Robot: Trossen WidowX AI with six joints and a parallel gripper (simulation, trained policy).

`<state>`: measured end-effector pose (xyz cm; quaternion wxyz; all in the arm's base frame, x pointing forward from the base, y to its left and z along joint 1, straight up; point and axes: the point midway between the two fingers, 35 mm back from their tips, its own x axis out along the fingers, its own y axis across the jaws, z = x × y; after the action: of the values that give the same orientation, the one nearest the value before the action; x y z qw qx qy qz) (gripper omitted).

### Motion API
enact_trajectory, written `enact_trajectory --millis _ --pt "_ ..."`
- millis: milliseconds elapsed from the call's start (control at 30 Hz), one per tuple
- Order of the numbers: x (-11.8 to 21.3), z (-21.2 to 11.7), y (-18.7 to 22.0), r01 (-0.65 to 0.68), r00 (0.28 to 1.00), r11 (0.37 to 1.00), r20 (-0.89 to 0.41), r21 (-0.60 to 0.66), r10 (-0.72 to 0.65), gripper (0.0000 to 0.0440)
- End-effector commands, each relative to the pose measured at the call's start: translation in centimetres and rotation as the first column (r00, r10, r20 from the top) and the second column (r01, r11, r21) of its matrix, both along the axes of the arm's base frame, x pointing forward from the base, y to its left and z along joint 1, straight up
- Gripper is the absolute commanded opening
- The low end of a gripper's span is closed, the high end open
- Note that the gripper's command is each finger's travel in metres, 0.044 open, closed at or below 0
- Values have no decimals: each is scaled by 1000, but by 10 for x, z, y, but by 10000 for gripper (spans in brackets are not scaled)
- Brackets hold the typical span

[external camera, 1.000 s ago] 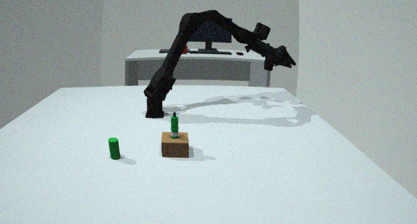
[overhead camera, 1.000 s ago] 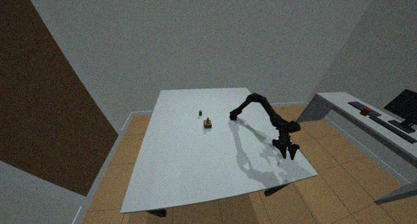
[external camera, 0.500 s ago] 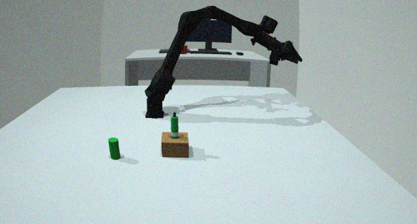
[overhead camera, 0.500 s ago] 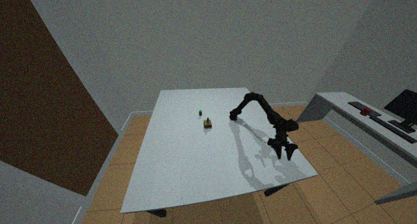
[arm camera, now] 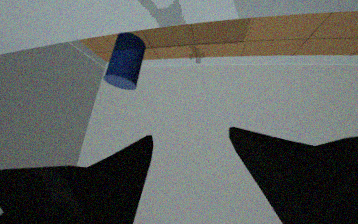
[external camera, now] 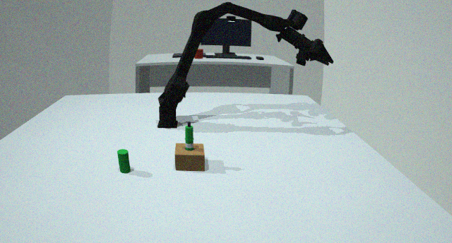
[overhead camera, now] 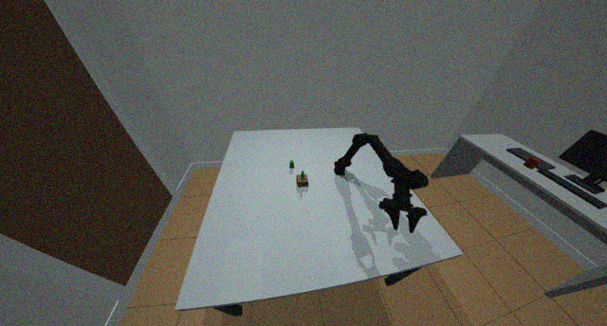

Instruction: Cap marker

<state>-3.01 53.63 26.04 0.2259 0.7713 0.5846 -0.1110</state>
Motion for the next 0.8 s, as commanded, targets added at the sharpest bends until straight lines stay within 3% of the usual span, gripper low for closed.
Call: enact_trajectory --millis 0,767 --pt "17 8 -3 19 1000 1000 -16 -5 -19 339" --pt "123 30 -36 152 985 985 -65 -86 -158 340"
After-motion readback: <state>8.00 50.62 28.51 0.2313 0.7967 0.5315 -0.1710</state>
